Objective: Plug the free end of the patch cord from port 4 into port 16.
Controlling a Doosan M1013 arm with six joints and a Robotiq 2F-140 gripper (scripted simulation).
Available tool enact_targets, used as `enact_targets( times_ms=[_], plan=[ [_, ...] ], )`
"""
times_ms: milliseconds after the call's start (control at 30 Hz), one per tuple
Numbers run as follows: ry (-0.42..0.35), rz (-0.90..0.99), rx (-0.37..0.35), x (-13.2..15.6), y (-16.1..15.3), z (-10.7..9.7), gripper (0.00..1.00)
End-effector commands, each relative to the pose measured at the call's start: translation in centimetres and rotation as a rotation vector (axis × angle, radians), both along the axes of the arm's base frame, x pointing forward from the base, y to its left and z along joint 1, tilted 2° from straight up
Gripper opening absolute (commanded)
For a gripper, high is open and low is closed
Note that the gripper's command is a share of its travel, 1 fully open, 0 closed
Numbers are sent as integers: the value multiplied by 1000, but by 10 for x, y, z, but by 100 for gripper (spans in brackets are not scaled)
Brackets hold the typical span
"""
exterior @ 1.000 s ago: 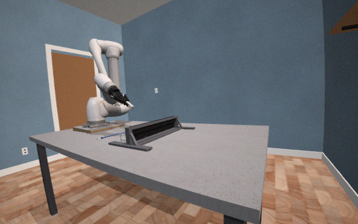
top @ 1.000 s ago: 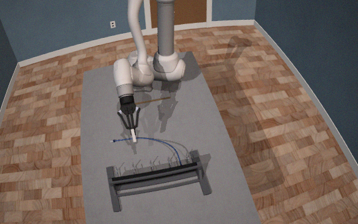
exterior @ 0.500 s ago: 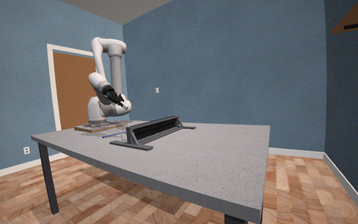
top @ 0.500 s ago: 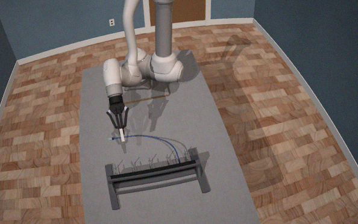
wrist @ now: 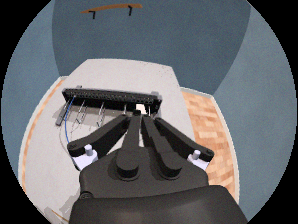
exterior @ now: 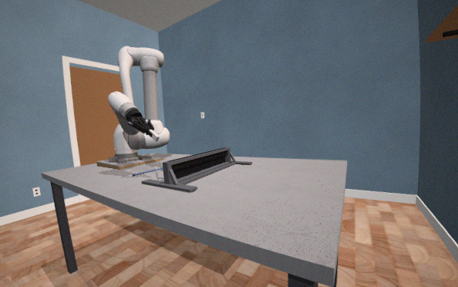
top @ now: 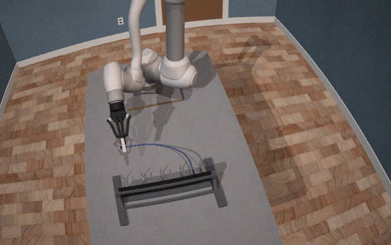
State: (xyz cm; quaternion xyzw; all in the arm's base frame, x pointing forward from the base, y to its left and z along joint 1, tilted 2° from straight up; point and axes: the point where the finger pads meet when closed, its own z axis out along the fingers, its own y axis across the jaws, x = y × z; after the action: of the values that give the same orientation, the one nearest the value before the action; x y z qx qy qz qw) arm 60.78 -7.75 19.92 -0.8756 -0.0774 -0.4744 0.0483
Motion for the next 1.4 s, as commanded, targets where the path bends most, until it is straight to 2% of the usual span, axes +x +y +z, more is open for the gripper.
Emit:
enact_targets(
  times_ms=[0, 233, 433, 500, 833, 1367],
  plan=[
    [0, 0, 0, 0, 0, 0, 0],
    [0, 0, 0, 13, 2, -9, 0],
    [0, 0, 0, 49, 9, -32, 0],
    [0, 0, 0, 49, 9, -32, 0],
    [0, 0, 0, 108, 21, -72, 0],
    [0, 0, 0, 115, 22, -76, 0]
  ],
)
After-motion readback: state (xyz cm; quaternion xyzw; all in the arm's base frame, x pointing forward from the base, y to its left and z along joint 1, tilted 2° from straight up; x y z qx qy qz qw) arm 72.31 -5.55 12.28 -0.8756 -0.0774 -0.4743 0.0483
